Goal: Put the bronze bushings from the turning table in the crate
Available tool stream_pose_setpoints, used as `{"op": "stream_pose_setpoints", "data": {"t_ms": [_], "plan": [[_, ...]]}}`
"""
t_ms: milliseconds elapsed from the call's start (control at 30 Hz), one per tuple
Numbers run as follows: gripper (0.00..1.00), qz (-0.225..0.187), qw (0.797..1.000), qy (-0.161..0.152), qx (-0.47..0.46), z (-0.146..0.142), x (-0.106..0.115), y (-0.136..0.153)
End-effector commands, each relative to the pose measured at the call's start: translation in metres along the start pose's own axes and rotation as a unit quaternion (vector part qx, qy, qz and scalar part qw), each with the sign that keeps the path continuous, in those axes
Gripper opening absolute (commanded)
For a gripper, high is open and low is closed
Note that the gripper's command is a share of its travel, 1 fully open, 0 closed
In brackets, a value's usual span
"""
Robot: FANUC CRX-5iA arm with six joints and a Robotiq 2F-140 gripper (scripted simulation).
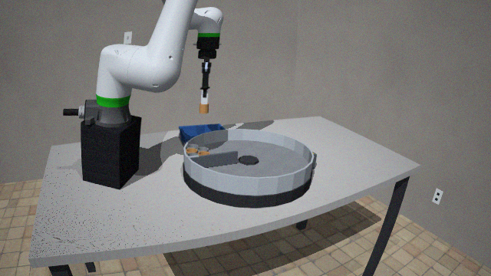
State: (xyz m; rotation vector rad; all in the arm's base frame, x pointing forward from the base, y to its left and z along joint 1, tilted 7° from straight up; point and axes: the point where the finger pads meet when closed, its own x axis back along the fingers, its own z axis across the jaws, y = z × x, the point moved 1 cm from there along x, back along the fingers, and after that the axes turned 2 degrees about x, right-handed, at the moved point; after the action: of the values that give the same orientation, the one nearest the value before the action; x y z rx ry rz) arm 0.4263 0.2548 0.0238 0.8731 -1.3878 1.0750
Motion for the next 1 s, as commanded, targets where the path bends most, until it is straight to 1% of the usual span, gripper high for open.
{"op": "stream_pose_setpoints", "data": {"t_ms": [0,267,400,467,633,733,833,967], "plan": [[0.00,0.000,1.000,0.000,0.000,0.000,0.000,0.000],[0.00,0.000,1.000,0.000,0.000,0.000,-0.003,0.000],[0.00,0.000,1.000,0.000,0.000,0.000,-0.019,0.000],[0.00,0.000,1.000,0.000,0.000,0.000,-0.019,0.000],[0.00,0.000,1.000,0.000,0.000,0.000,-0.049,0.000],[0.00,0.000,1.000,0.000,0.000,0.000,-0.063,0.000],[0.00,0.000,1.000,0.000,0.000,0.000,-0.070,0.000],[0.00,0.000,1.000,0.000,0.000,0.000,-0.071,0.000]]}}
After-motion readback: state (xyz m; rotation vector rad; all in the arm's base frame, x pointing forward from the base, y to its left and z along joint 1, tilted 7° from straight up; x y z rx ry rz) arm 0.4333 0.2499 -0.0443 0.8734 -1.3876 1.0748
